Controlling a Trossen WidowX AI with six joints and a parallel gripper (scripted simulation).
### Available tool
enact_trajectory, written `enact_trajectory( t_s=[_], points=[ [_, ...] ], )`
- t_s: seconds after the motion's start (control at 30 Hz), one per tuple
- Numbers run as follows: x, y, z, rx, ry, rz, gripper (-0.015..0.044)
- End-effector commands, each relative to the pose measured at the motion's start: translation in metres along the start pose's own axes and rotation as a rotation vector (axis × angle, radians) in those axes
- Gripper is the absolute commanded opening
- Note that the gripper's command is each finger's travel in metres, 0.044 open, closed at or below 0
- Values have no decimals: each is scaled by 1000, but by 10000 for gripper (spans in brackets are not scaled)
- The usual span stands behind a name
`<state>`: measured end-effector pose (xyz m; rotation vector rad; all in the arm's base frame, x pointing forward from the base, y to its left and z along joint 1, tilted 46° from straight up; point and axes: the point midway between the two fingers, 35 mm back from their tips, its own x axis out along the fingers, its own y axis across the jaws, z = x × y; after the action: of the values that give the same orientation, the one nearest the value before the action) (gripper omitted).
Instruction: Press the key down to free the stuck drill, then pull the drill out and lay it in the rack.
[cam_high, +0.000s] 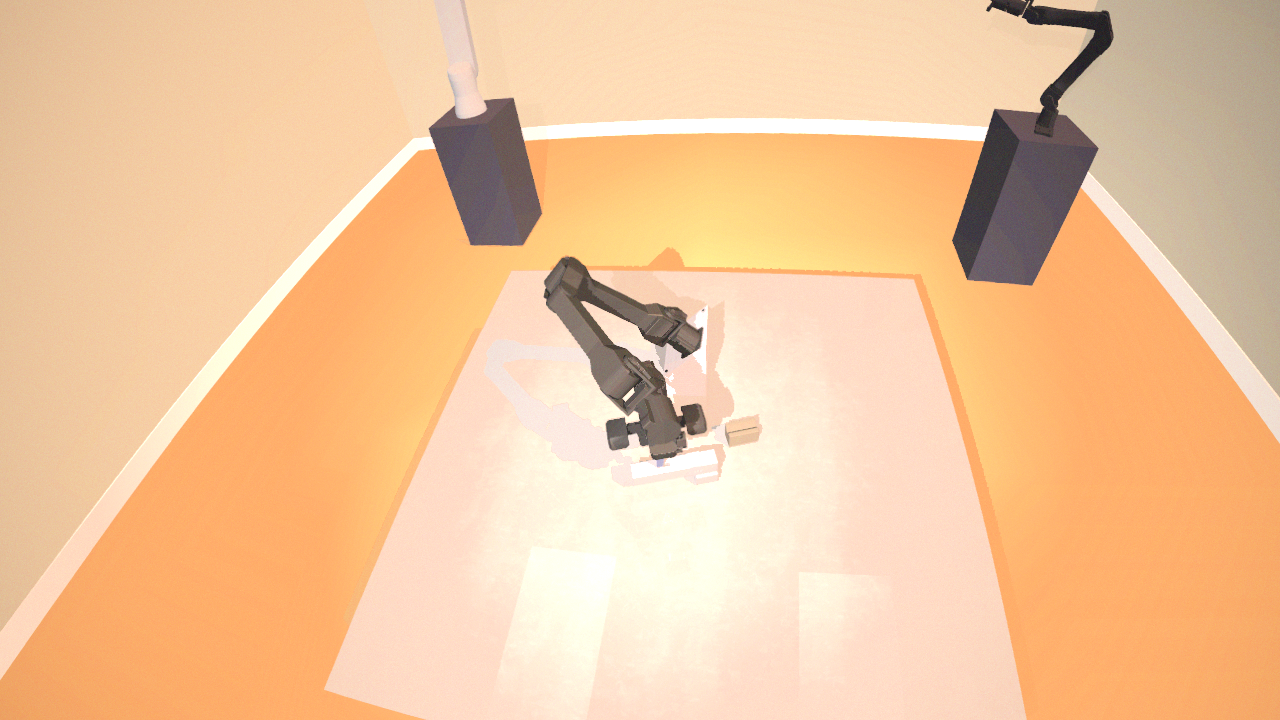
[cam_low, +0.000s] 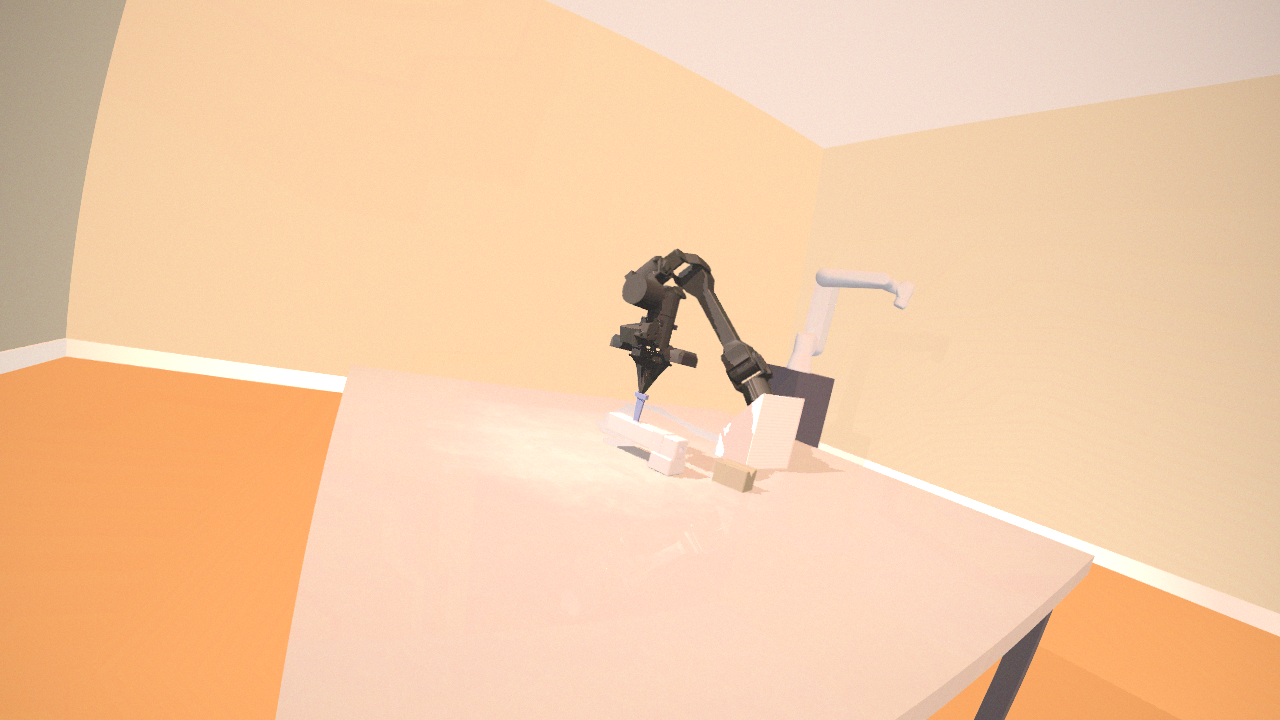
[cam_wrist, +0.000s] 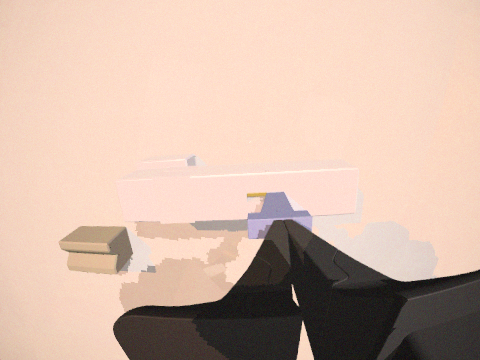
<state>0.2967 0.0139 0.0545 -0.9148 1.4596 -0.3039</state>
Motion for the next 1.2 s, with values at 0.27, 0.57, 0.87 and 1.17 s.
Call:
enact_trajectory(
  t_s=[0.27, 0.57, 0.87, 1.17],
  points=[
    [25, -4, -13, 5, 62, -4, 0],
    [27, -4, -13, 5, 62, -4, 0],
    [24, -4, -12, 5, 61, -3, 53],
    [-51, -1, 3, 5, 62, -1, 289]
  ],
)
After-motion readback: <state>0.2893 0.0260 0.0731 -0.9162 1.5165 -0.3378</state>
